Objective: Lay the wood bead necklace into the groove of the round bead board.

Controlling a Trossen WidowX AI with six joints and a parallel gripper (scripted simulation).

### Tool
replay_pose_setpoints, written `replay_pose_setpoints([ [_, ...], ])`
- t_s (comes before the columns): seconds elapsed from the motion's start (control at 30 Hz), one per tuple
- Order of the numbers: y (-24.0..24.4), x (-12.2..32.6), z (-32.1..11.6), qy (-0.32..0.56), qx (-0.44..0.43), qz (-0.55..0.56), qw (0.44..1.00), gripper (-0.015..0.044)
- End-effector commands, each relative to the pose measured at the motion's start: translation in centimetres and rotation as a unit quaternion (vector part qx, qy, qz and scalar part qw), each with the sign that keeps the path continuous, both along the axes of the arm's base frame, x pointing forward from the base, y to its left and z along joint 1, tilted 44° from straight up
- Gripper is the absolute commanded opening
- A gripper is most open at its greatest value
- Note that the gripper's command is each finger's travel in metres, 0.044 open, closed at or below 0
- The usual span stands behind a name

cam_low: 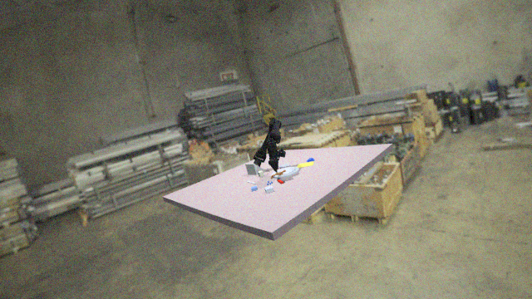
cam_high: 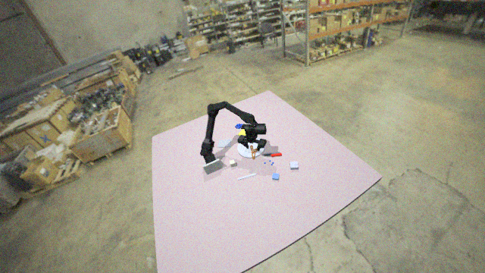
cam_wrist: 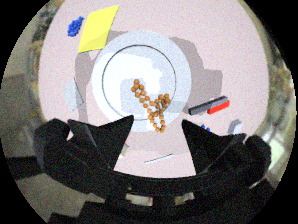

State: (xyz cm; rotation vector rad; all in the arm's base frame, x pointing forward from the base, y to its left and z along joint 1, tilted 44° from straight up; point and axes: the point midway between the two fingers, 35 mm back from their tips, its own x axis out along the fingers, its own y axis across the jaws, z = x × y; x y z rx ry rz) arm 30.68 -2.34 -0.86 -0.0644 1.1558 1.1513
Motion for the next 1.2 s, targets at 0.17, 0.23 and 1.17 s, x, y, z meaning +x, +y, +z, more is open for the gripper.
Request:
replay_pose_setpoints([
  [0.17, 1.1, -0.3, -1.1, 0.005, 0.004, -0.001, 1.0, 0.038],
  [0.23, 1.4, -0.3, -1.3, 0.005, 0.005, -0.001, 1.0, 0.038],
  [1.17, 1.5, -0.3, -1.6, 0.004, 0.003, 0.002, 1.0, 0.0],
])
